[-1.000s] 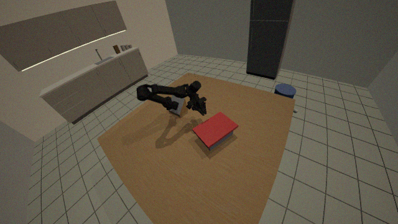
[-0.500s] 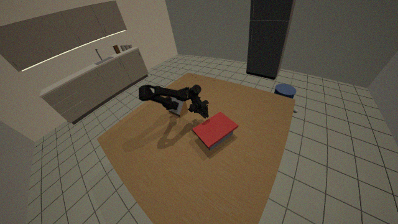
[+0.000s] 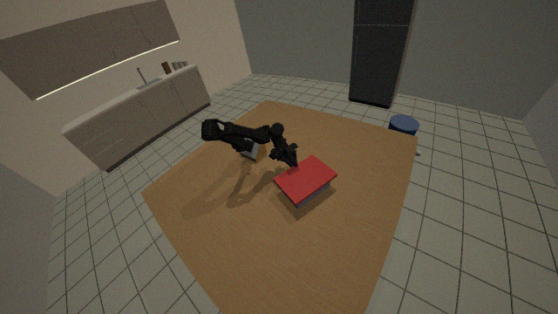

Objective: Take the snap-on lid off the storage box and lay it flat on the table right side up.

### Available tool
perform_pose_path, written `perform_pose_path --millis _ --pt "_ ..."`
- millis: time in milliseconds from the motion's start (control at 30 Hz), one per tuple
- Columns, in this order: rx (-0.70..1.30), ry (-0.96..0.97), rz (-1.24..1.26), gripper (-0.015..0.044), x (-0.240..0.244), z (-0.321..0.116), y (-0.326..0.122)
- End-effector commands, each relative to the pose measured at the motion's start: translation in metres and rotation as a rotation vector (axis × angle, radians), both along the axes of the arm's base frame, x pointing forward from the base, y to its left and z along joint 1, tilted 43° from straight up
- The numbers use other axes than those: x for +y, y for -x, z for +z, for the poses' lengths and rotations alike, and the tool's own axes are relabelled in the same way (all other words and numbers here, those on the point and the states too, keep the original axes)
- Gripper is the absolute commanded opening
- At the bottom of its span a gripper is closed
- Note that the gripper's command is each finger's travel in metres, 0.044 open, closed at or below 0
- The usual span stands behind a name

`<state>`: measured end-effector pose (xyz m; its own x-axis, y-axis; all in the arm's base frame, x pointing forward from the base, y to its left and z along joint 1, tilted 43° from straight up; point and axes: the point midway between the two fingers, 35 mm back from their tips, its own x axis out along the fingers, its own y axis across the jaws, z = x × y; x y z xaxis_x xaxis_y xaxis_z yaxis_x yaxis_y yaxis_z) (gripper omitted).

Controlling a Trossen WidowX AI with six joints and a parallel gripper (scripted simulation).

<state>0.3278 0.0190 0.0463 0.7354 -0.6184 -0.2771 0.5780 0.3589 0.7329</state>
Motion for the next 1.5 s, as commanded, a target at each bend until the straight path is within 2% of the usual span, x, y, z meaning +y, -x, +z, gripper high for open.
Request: perform_pose_path --millis 0,100,400,500,1467 --pt "0.008 0.010 0.004 0.0209 -0.0043 -0.0027 -0.0011" --pt "0.008 0.010 0.004 0.0130 -0.0043 -0.0027 -0.0011" --pt "0.008 0.010 0.004 0.0070 -0.0043 -0.0027 -0.0011" --pt "0.008 0.010 0.004 0.0000 -0.0043 -0.0027 -0.0011" --pt "0.003 0.008 0.001 0.0000 -0.0003 0.0025 -0.0008"
